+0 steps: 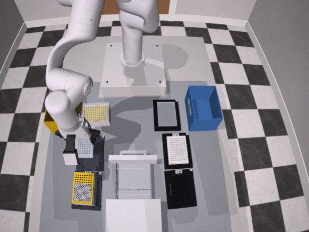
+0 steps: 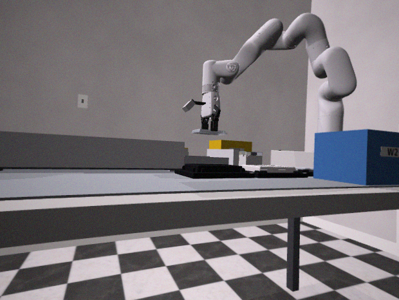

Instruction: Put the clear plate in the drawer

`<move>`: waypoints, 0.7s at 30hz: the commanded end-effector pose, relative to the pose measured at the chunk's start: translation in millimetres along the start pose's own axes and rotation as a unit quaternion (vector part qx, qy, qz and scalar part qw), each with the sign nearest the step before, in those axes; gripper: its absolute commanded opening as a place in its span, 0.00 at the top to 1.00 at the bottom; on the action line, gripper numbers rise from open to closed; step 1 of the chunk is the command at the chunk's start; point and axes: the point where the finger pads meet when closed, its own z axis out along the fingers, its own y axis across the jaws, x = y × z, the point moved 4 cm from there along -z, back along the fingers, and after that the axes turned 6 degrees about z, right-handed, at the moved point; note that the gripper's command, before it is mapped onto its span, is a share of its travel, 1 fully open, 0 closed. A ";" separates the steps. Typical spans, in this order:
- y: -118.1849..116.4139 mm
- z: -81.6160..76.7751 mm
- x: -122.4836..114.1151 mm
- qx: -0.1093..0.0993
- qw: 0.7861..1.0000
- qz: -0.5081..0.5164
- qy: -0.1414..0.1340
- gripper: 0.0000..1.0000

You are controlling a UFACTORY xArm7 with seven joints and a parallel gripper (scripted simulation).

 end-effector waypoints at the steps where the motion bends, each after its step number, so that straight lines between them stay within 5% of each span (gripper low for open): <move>1: 0.4 -5.3 1.2 -0.001 1.000 0.000 0.002 1.00; 8: 0.4 -5.4 1.2 -0.001 1.000 0.000 0.002 1.00; 21: -25.9 -5.4 14.4 -0.001 0.983 -0.182 0.002 1.00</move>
